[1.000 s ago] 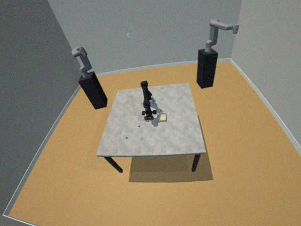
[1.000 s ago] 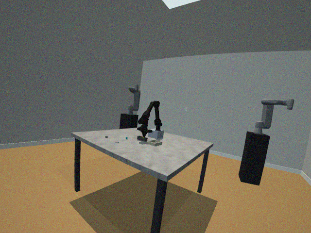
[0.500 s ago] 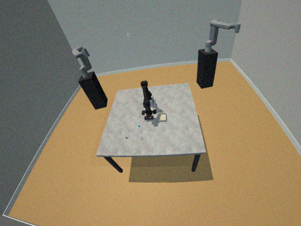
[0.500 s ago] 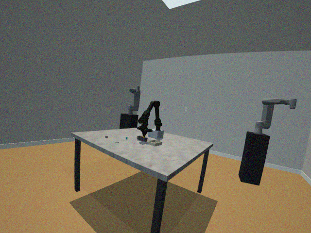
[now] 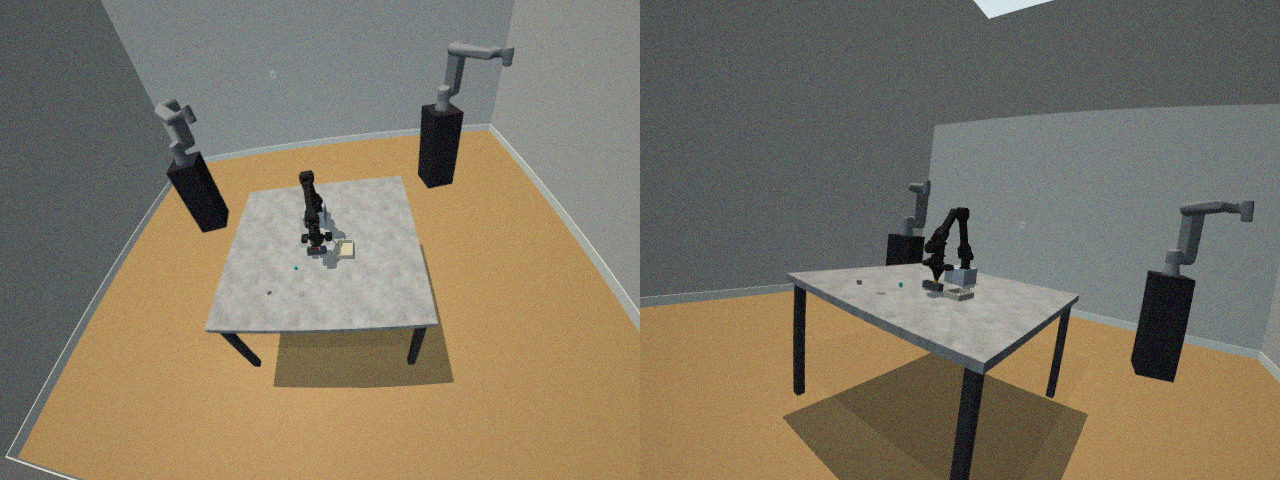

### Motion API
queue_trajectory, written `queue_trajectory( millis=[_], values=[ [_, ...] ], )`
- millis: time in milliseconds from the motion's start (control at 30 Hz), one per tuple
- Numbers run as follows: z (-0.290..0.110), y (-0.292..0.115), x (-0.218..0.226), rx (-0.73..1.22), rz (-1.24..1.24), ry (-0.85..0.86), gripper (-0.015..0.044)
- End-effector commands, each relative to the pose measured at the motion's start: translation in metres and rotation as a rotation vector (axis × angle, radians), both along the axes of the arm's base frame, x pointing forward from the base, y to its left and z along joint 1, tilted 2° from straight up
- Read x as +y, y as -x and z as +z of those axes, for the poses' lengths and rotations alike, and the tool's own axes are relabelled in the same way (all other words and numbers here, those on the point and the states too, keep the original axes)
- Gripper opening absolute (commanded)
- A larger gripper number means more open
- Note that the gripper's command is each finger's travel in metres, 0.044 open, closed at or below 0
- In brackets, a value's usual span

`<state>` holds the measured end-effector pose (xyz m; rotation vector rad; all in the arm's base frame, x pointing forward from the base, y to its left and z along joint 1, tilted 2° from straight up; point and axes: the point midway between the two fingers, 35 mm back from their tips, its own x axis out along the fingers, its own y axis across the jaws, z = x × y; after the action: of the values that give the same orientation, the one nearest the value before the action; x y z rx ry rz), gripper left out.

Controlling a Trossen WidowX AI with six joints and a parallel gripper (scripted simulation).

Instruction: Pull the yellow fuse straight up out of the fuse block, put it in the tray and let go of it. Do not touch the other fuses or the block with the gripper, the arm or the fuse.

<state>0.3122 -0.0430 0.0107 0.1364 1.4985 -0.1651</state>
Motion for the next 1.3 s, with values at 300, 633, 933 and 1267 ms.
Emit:
queue_trajectory(
  millis=[300,633,933,1267],
  values=[
    [0.007,0.001,0.0,0.0,-0.001,0.001,0.0],
    [0.011,0.001,0.0,0.0,0.0,0.002,0.0],
    [0.016,0.001,0.0,0.001,0.0,0.002,0.0],
    [0.03,0.002,0.001,0.001,0.0,0.002,0.0]
  ],
)
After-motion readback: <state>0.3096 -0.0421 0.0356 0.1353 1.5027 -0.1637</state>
